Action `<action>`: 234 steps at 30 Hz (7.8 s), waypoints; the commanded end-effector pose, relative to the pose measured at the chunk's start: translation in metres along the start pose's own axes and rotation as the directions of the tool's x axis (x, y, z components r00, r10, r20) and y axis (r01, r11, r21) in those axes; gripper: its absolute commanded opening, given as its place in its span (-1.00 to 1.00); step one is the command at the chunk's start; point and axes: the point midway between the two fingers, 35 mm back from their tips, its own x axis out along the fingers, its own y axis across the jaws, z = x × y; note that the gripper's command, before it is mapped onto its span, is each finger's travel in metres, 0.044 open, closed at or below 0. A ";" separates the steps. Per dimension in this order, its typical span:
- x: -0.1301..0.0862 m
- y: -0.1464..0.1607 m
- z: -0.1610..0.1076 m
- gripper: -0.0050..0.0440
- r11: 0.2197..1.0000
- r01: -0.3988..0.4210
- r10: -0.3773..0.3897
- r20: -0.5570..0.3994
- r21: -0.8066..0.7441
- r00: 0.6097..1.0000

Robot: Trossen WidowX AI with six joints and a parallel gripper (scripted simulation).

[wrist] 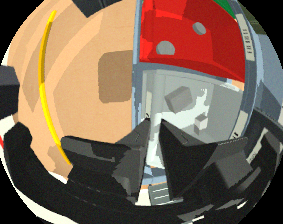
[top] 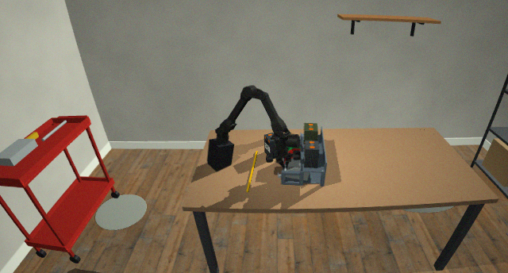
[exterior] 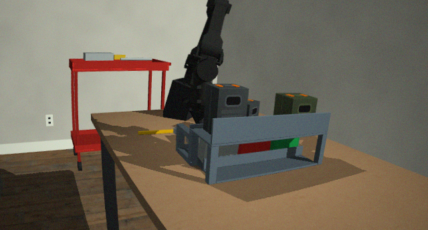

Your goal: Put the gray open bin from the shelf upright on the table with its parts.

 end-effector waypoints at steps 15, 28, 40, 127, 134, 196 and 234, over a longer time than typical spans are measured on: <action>-0.009 -0.010 0.000 -0.80 0.999 0.038 -0.038 -0.008 -0.013 0.999; -0.012 0.022 0.000 -0.80 0.999 0.037 -0.037 -0.008 -0.013 0.999; -0.012 0.056 0.000 -0.80 0.999 0.035 -0.035 -0.008 -0.012 0.999; -0.009 0.123 -0.001 -0.80 0.989 -0.149 0.149 -0.008 -0.009 0.989; -0.009 0.123 -0.001 -0.80 0.989 -0.149 0.149 -0.008 -0.009 0.989; 0.006 0.126 -0.001 -0.18 0.989 -0.148 0.148 -0.007 -0.012 0.989; 0.006 0.126 -0.001 -0.18 0.989 -0.148 0.148 -0.007 -0.013 0.989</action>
